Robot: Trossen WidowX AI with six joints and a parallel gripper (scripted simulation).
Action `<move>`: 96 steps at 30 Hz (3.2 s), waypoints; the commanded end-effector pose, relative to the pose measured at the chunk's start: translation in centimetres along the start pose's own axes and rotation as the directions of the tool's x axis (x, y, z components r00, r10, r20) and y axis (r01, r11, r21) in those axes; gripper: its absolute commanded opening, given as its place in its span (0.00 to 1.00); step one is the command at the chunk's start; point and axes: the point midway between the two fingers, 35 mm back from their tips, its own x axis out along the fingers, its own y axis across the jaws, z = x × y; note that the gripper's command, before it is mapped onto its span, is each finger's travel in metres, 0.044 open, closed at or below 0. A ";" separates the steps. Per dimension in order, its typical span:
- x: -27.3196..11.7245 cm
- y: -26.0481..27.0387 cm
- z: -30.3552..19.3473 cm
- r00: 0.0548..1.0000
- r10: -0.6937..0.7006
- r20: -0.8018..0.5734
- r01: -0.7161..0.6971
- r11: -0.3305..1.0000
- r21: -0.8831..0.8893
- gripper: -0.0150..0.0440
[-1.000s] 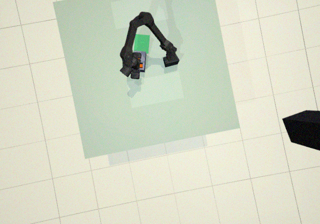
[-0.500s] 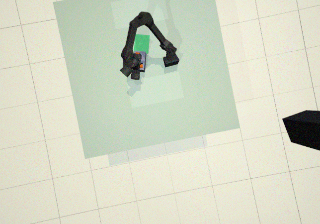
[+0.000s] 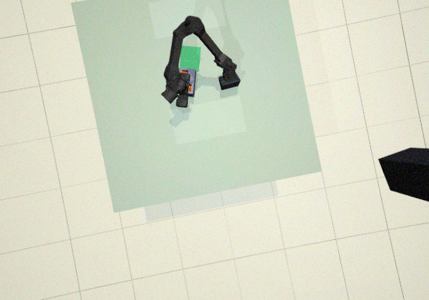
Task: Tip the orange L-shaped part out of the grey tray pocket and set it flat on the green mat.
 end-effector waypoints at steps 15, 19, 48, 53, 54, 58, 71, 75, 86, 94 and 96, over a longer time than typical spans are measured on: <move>0.2 0.0 0.0 1.000 -0.002 0.001 0.002 1.000 -0.002 0.56; 0.2 0.0 0.0 1.000 -0.002 0.001 0.002 1.000 -0.002 0.56; -10.7 -0.1 -0.2 1.000 -0.009 -0.002 0.009 1.000 -0.010 0.56; -10.3 0.0 -0.2 1.000 -0.010 0.002 0.010 1.000 -0.017 0.56; -10.3 0.0 -0.2 1.000 -0.010 0.002 0.010 1.000 -0.017 0.56; -10.3 0.0 -0.2 1.000 -0.010 0.002 0.010 1.000 -0.017 0.56; -10.3 0.0 -0.2 1.000 -0.010 0.002 0.010 1.000 -0.017 0.56; -10.3 0.0 -0.2 1.000 -0.010 0.002 0.010 1.000 -0.017 0.56; -10.3 0.0 -0.2 1.000 -0.010 0.002 0.010 1.000 -0.017 0.56; -10.3 0.0 -0.2 1.000 -0.010 0.002 0.010 1.000 -0.017 0.56; -10.3 0.0 -0.2 1.000 -0.010 0.002 0.010 1.000 -0.017 0.56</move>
